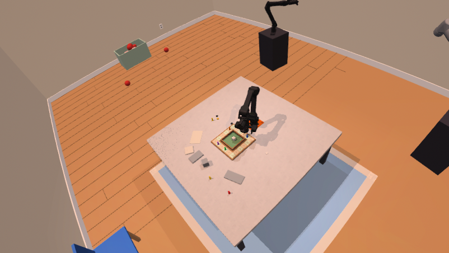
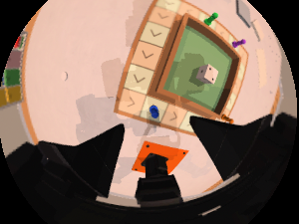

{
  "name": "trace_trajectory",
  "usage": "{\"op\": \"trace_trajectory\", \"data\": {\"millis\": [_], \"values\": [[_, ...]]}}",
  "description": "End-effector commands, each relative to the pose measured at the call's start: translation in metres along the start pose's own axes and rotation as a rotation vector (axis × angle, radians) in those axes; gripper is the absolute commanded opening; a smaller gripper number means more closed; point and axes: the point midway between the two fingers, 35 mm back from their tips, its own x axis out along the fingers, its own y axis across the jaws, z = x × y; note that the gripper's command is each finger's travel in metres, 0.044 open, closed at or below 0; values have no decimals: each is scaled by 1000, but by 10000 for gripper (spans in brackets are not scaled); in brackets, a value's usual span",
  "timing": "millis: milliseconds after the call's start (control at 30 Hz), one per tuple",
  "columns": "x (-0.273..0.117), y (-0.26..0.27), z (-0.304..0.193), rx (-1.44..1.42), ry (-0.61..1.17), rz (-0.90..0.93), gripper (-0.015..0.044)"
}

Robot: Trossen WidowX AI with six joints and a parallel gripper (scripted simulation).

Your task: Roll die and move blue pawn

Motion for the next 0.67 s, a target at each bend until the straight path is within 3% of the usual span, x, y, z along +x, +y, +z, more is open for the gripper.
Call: {"op": "trace_trajectory", "data": {"millis": [0, 267, 633], "values": [[-14, -6, 0, 34, -2, -2, 440], [-81, -59, -24, 423, -2, -8, 440], [-76, -57, -22, 391, -1, -12, 440]]}}
